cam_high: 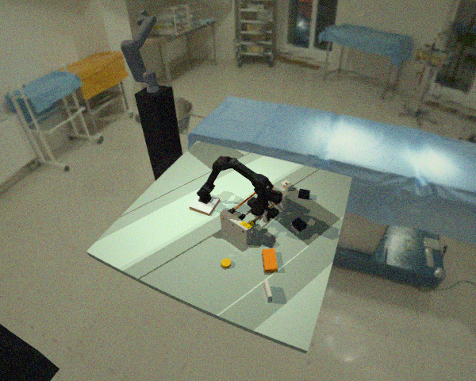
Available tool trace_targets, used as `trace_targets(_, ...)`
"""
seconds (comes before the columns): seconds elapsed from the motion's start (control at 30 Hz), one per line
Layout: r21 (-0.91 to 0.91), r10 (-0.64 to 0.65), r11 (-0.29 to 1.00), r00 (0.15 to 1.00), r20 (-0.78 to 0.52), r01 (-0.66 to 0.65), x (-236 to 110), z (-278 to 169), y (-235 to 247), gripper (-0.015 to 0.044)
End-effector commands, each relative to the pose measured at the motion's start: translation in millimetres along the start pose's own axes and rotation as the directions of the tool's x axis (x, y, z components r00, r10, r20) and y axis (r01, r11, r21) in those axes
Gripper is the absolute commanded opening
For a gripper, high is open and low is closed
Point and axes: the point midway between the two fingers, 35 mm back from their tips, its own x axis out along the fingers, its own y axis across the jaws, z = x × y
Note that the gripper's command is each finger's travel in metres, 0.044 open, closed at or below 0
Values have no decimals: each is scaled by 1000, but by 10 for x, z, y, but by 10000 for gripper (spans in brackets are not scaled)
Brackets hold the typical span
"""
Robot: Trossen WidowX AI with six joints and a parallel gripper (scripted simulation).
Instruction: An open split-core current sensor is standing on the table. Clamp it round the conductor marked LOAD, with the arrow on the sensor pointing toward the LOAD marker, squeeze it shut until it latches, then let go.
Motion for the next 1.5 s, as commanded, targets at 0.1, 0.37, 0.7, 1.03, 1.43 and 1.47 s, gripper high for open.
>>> trace_targets(0.1,0,2,1000,1000,0,-2,-6,0,4,0)
trace_targets(0.37,0,2,1000,1000,0,-2,-6,0,4,0)
trace_targets(0.7,0,2,1000,1000,0,-2,-6,0,4,0)
trace_targets(1.03,0,2,1000,1000,0,-2,-6,0,4,0)
trace_targets(1.43,-3,57,998,998,-1,-57,-41,-2,8,0)
trace_targets(1.47,-3,74,997,997,-1,-74,-54,-2,9,0)
